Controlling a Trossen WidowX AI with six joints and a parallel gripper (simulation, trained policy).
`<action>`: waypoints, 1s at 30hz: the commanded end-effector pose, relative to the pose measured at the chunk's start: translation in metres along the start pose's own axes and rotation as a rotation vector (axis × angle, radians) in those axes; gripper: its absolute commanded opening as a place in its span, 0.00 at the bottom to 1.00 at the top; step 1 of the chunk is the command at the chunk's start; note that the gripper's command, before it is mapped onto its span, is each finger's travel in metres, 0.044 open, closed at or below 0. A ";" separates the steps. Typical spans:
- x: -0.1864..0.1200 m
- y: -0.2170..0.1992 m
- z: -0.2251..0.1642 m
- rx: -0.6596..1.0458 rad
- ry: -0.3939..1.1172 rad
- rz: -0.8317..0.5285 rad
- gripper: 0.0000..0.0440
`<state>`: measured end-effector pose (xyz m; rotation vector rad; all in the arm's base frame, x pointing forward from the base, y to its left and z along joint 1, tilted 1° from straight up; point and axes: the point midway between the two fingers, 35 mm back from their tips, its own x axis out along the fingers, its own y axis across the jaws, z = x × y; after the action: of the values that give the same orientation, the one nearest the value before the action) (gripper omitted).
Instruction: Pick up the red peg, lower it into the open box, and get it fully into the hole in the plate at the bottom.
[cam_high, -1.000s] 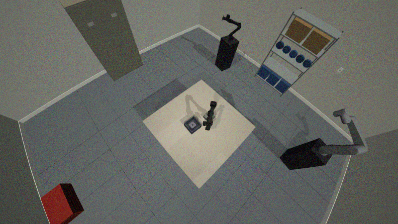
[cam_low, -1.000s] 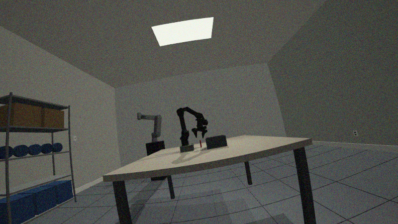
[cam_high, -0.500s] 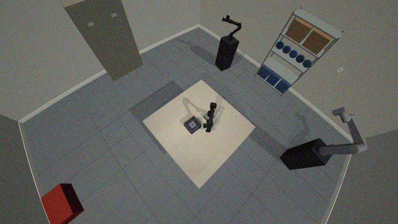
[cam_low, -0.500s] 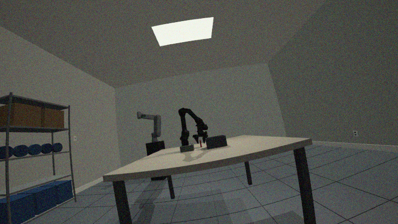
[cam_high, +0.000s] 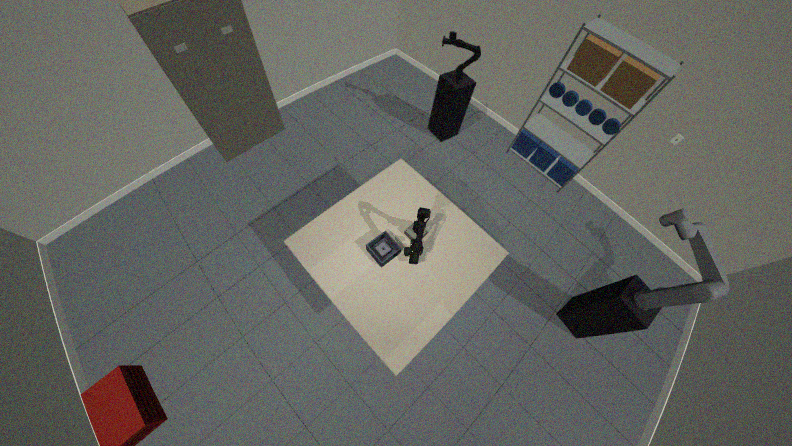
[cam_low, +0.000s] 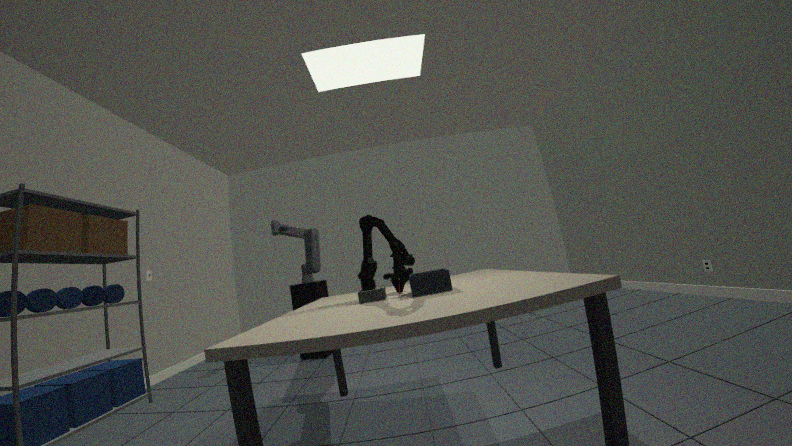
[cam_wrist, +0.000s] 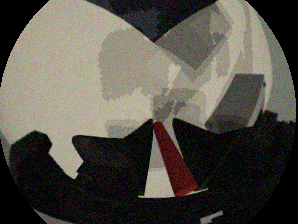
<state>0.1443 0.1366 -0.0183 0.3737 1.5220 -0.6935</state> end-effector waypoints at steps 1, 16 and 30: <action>0.003 -0.002 -0.001 0.003 0.009 -0.025 0.11; -0.046 0.008 0.020 -0.006 -0.082 0.017 0.00; -0.105 0.009 0.056 0.088 -0.160 0.069 0.00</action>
<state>0.1955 0.1298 0.0749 0.3994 1.3531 -0.7107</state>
